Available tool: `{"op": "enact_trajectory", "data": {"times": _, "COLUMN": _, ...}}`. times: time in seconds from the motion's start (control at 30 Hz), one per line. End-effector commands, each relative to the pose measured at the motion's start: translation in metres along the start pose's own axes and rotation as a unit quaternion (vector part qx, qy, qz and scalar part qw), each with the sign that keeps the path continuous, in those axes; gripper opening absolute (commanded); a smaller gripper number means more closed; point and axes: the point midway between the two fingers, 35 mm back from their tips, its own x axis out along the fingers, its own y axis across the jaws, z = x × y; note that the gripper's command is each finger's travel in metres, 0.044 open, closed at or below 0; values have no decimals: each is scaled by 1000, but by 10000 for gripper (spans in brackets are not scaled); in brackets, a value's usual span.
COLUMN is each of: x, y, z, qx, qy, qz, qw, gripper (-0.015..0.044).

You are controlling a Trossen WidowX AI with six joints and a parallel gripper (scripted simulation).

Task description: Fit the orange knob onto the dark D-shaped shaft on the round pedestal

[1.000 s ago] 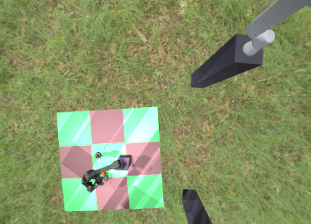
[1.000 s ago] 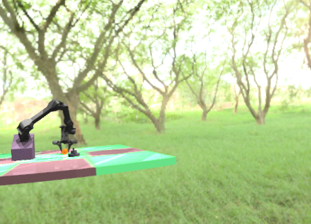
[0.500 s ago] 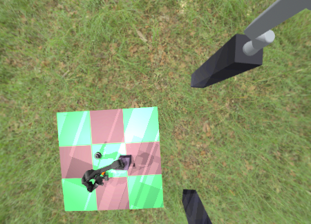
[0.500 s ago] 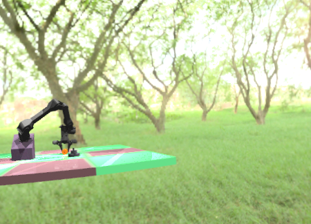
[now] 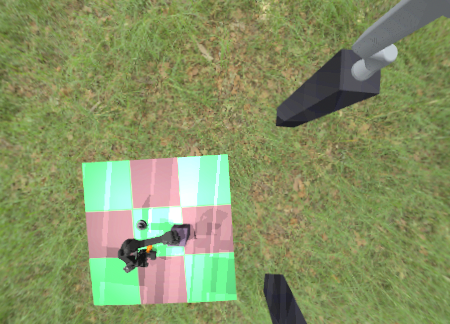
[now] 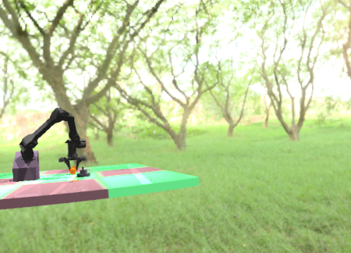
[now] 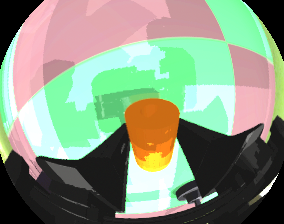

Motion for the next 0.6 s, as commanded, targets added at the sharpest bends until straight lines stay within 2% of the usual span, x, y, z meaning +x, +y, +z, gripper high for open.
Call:
{"op": "enact_trajectory", "data": {"times": 0.0, "x": -2, "y": 1, "z": -4, "qx": -2, "qy": -30, "qz": 1, "qw": 1000, "gripper": 179}}
{"op": "enact_trajectory", "data": {"times": 0.57, "x": -8, "y": 1, "z": -22, "qx": -2, "qy": -176, "qz": 2, "qw": 984, "gripper": 179}}
